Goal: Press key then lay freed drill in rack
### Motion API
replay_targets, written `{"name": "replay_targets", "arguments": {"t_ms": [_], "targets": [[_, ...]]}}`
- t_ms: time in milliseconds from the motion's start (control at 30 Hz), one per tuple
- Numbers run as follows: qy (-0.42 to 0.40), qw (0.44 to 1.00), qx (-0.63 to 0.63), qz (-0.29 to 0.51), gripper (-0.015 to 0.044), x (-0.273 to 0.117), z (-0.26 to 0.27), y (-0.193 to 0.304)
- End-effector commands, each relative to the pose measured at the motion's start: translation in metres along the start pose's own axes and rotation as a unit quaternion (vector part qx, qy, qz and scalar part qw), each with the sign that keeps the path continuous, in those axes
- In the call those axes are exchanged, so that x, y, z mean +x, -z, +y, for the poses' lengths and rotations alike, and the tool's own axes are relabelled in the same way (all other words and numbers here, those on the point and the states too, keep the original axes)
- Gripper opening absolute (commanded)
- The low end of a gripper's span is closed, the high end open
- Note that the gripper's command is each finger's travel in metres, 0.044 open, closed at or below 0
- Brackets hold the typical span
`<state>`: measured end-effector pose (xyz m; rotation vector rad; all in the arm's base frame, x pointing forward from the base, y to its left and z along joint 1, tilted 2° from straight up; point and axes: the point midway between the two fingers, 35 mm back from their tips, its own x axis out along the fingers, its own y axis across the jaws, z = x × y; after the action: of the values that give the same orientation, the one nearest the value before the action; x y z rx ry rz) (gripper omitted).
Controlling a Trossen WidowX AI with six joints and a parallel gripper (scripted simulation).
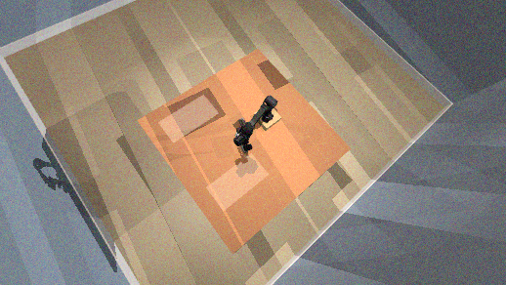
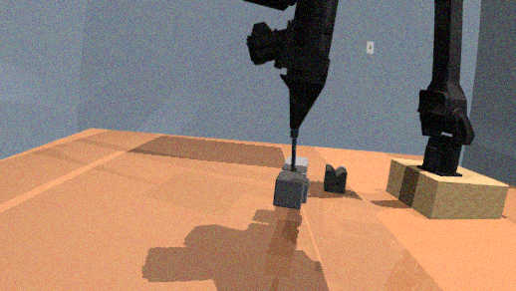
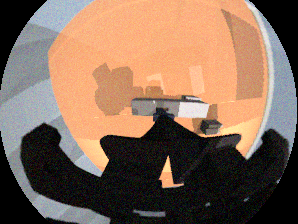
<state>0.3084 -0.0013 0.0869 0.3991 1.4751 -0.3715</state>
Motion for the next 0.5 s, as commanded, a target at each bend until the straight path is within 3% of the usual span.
{"name": "replay_targets", "arguments": {"t_ms": [0,467], "targets": [[0.004,1.000,-0.004,0.029,0.0000,0.0246,0.0042,0.0076],[0.004,1.000,-0.004,0.029,0.0000,0.0257,0.0046,0.0075]]}}
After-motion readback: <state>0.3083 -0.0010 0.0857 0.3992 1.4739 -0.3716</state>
